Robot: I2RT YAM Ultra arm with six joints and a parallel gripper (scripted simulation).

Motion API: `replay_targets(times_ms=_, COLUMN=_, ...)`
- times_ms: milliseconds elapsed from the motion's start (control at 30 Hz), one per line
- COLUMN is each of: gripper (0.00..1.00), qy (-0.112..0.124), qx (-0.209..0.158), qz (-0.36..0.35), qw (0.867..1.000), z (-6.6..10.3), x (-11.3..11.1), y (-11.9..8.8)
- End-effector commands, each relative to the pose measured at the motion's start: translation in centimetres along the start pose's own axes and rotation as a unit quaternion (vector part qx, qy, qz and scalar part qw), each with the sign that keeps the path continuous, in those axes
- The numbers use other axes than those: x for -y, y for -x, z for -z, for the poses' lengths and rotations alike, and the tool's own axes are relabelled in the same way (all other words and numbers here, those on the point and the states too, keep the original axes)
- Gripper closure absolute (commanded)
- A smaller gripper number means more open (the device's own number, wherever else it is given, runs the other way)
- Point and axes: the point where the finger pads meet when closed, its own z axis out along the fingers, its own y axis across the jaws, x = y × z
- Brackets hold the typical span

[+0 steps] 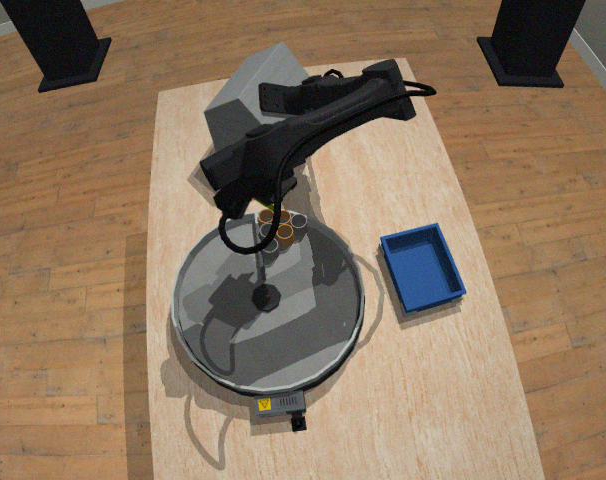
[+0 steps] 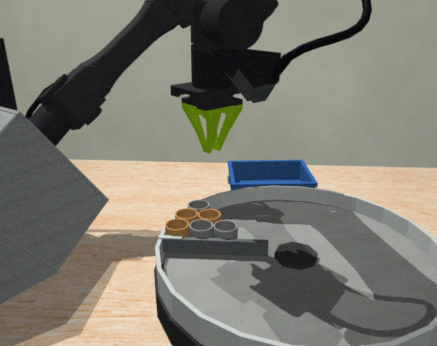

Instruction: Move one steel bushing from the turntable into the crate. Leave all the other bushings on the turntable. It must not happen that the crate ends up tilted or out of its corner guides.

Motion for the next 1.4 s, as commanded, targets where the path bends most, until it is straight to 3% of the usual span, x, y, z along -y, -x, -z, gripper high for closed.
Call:
replay_targets(times_ms=0, gripper=0.82, qy=0.008, qx=0.012, qz=-0.004, qw=1.0, z=0.9, x=0.0, y=0.3)
replay_targets(times_ms=733, gripper=0.82, qy=0.008, qx=0.012, qz=-0.004, qw=1.0, z=0.9, x=0.0, y=0.3)
replay_targets(times_ms=767, gripper=0.85, qy=0.007, qx=0.014, qz=-0.005, qw=1.0, z=0.7, x=0.2, y=0.4)
replay_targets(times_ms=900, gripper=0.85, qy=0.007, qx=-0.003, qz=-0.013, qw=1.0, z=-4.5, x=-0.2, y=1.4)
replay_targets(times_ms=1033, gripper=0.85, qy=0.006, qx=-0.003, qz=-0.013, qw=1.0, z=-8.1, x=-0.8, y=2.6)
replay_targets(times_ms=1100, gripper=0.85, qy=0.007, qx=0.007, qz=0.002, qw=1.0, z=-8.4, x=-1.9, y=2.8)
replay_targets(times_ms=1367, gripper=0.85, qy=0.005, qx=0.015, qz=-0.004, qw=1.0, z=-7.9, x=-1.5, y=3.1)
